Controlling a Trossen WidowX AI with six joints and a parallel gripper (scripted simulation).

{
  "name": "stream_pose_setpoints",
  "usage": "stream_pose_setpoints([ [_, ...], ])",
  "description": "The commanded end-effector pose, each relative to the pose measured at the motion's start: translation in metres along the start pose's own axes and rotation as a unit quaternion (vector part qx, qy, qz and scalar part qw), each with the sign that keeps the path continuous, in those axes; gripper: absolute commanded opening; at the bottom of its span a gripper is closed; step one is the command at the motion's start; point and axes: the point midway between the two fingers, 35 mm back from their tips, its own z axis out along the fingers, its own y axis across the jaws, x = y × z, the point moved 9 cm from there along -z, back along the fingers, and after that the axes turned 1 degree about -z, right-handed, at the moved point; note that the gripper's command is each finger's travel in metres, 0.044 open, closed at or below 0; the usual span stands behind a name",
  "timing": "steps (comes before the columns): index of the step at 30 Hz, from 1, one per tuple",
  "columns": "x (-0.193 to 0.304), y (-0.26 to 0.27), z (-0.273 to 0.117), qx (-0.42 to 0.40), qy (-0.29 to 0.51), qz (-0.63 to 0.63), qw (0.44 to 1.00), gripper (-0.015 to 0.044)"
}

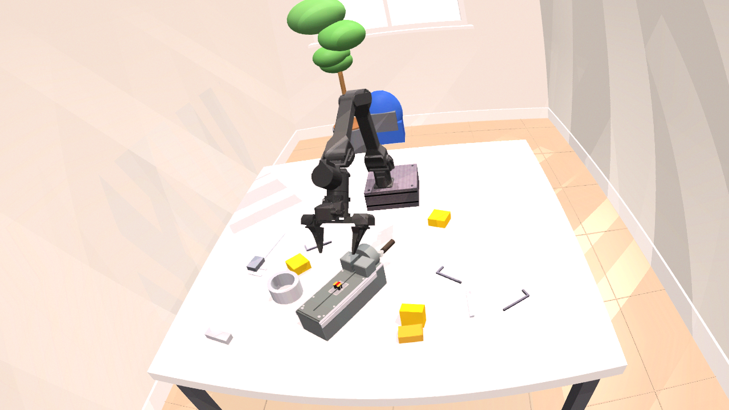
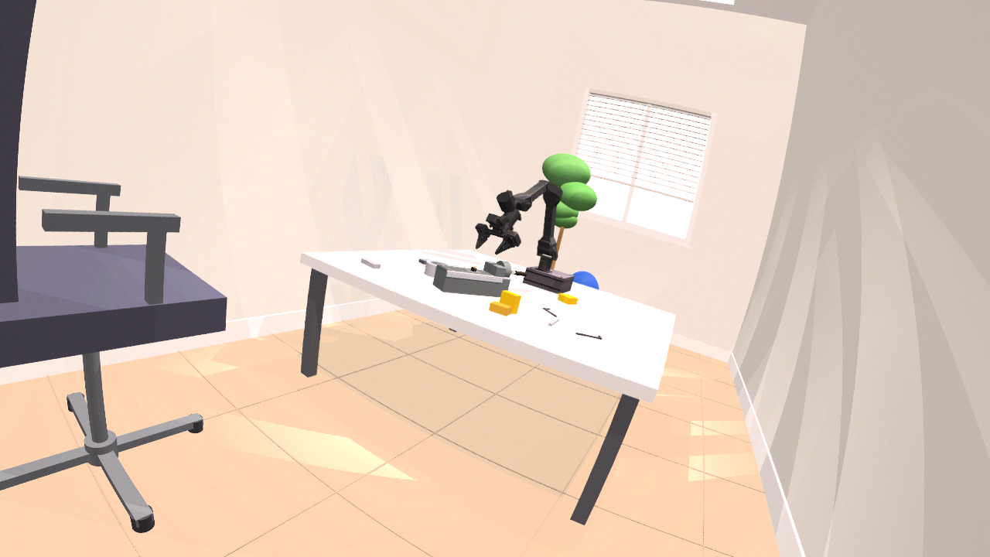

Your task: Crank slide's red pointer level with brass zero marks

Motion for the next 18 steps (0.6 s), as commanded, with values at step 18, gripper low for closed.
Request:
stream_pose_setpoints([
  [18, 0.008, 0.071, -0.055, 0.065, -0.003, 0.063, 0.996, 0.044],
])
